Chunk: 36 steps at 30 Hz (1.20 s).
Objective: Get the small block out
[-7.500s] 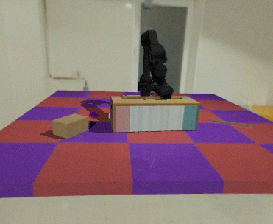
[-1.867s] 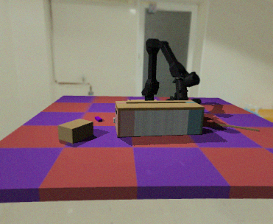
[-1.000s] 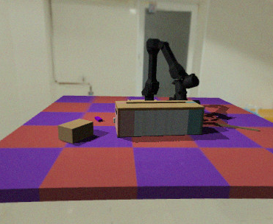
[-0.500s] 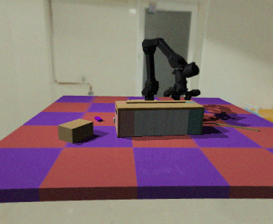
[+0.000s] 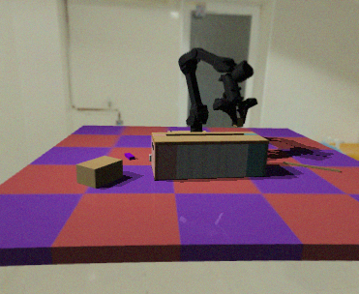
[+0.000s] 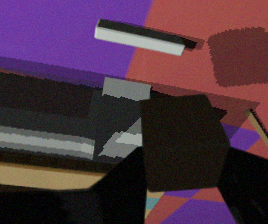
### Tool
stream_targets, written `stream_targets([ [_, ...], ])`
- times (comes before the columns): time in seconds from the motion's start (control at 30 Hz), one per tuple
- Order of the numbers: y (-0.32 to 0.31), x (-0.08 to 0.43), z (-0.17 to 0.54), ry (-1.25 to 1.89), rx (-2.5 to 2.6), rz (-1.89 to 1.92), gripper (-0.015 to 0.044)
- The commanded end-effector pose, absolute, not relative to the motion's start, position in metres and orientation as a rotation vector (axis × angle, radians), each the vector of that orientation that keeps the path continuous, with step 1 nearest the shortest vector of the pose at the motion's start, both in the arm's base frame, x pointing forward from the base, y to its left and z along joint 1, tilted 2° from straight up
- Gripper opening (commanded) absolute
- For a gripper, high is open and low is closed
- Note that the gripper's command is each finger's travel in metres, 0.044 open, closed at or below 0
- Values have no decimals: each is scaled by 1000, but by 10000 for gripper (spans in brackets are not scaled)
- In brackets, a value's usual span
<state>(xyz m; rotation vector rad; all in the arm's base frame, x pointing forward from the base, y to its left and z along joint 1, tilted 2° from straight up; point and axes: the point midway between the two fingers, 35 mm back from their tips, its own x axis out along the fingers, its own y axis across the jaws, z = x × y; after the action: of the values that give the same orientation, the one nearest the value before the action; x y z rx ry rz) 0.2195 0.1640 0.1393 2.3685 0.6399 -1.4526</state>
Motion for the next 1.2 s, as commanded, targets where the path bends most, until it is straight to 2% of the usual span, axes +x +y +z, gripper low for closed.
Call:
stream_targets([
  [0.0, 160, 210, 162, 743, 2335, -1378, 0],
  [1.17, 159, 208, 165, 757, 2328, -1368, 0],
])
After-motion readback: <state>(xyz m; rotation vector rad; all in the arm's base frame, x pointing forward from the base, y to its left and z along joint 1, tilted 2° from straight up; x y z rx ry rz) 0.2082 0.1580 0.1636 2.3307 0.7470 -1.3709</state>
